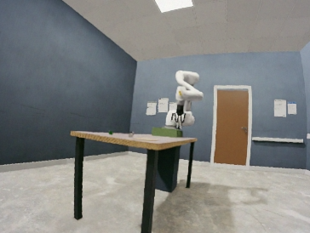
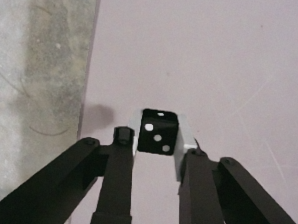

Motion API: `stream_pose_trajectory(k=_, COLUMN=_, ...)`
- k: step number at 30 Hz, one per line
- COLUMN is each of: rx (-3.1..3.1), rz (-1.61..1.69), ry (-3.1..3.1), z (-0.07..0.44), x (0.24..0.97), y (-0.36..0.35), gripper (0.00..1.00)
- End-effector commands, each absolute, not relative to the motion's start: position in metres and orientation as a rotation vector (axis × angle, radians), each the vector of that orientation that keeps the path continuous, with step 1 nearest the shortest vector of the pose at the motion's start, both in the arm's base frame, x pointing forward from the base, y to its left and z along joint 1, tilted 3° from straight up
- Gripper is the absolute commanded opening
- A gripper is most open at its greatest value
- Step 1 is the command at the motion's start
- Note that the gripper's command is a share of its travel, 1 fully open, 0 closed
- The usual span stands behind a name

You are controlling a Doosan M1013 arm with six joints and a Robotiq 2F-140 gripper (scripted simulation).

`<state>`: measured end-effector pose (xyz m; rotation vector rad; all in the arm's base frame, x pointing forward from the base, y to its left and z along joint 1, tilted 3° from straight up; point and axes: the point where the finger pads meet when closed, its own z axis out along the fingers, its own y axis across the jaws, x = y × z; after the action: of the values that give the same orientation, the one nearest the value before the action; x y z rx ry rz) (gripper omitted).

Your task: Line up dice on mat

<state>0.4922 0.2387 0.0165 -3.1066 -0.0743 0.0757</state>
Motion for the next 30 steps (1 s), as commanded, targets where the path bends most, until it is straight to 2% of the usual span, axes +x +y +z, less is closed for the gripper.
stream_pose_trajectory(k=1, rx=-3.105, rz=0.075, ry=-0.084, z=0.021, x=0.53, y=0.244, gripper=0.24)
stream_pose_trajectory(k=6, rx=-3.103, rz=0.075, ry=-0.103, z=0.027, x=0.607, y=0.251, gripper=0.24)
stream_pose_trajectory(k=8, rx=-3.103, rz=0.075, ry=-0.103, z=0.027, x=0.607, y=0.251, gripper=0.24)
stream_pose_trajectory(k=9, rx=-3.102, rz=0.074, ry=-0.111, z=0.029, x=0.64, y=0.253, gripper=0.24)
stream_pose_trajectory(k=11, rx=-3.102, rz=0.074, ry=-0.111, z=0.029, x=0.64, y=0.253, gripper=0.24)
stream_pose_trajectory(k=12, rx=-3.101, rz=0.074, ry=-0.12, z=0.03, x=0.675, y=0.253, gripper=0.24)
stream_pose_trajectory(k=14, rx=-3.101, rz=0.074, ry=-0.12, z=0.03, x=0.675, y=0.253, gripper=0.24)
stream_pose_trajectory(k=15, rx=-3.1, rz=0.074, ry=-0.129, z=0.031, x=0.713, y=0.252, gripper=0.24)
stream_pose_trajectory(k=17, rx=-3.1, rz=0.074, ry=-0.129, z=0.031, x=0.713, y=0.252, gripper=0.24)
stream_pose_trajectory(k=18, rx=-3.1, rz=0.074, ry=-0.139, z=0.031, x=0.748, y=0.249, gripper=0.24)
stream_pose_trajectory(k=20, rx=-3.1, rz=0.074, ry=-0.139, z=0.031, x=0.751, y=0.249, gripper=0.24)
stream_pose_trajectory(k=21, rx=-3.099, rz=0.073, ry=-0.149, z=0.03, x=0.784, y=0.245, gripper=0.24)
stream_pose_trajectory(k=25, rx=-3.099, rz=0.073, ry=-0.149, z=0.03, x=0.789, y=0.245, gripper=0.24)
stream_pose_trajectory(k=26, rx=-3.098, rz=0.073, ry=-0.16, z=0.028, x=0.826, y=0.239, gripper=0.24)
stream_pose_trajectory(k=30, rx=-3.098, rz=0.073, ry=-0.169, z=0.025, x=0.862, y=0.232, gripper=0.24)
